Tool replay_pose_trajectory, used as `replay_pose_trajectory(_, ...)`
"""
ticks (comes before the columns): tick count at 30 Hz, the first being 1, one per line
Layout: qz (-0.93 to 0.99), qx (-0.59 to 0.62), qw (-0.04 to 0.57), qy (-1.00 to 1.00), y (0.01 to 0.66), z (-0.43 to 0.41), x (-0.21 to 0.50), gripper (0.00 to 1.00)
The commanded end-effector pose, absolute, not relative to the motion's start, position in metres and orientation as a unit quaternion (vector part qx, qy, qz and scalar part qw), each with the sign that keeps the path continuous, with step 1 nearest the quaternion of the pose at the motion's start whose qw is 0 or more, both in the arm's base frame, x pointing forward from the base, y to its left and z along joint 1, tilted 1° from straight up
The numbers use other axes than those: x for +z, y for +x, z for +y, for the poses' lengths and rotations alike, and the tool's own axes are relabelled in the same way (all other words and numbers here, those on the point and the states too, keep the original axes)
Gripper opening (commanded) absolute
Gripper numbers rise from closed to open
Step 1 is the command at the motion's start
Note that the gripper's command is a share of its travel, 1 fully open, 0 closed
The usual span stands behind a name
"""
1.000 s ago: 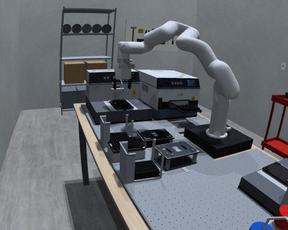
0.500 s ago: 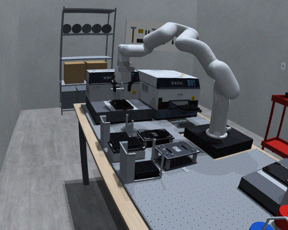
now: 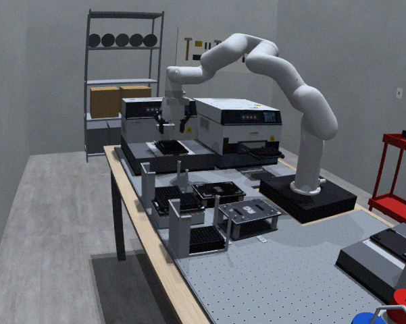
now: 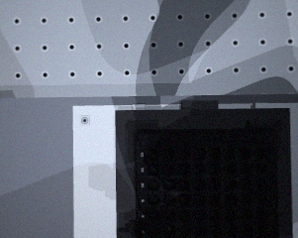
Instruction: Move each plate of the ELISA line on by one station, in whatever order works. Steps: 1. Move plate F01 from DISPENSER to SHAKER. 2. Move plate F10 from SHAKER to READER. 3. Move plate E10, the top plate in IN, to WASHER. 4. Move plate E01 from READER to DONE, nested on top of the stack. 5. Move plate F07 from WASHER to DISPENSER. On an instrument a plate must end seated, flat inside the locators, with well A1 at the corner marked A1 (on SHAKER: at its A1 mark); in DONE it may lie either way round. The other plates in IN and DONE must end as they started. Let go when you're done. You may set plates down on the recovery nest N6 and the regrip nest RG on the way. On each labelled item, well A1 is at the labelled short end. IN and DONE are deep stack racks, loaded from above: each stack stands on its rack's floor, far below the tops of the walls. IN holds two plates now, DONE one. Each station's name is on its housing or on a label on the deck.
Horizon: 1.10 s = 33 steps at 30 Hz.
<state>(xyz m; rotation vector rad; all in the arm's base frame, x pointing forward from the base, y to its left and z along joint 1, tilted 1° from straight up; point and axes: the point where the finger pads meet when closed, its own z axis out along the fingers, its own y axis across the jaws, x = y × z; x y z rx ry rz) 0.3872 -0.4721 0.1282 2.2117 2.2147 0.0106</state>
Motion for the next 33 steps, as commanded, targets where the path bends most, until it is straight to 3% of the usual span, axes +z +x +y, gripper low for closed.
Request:
replay_pose_trajectory(1,0.708,0.003,0.009,0.707,0.388,-0.474,0.125,1.00)
replay_pose_trajectory(33,0.708,0.003,0.009,0.707,0.388,-0.474,0.106,1.00)
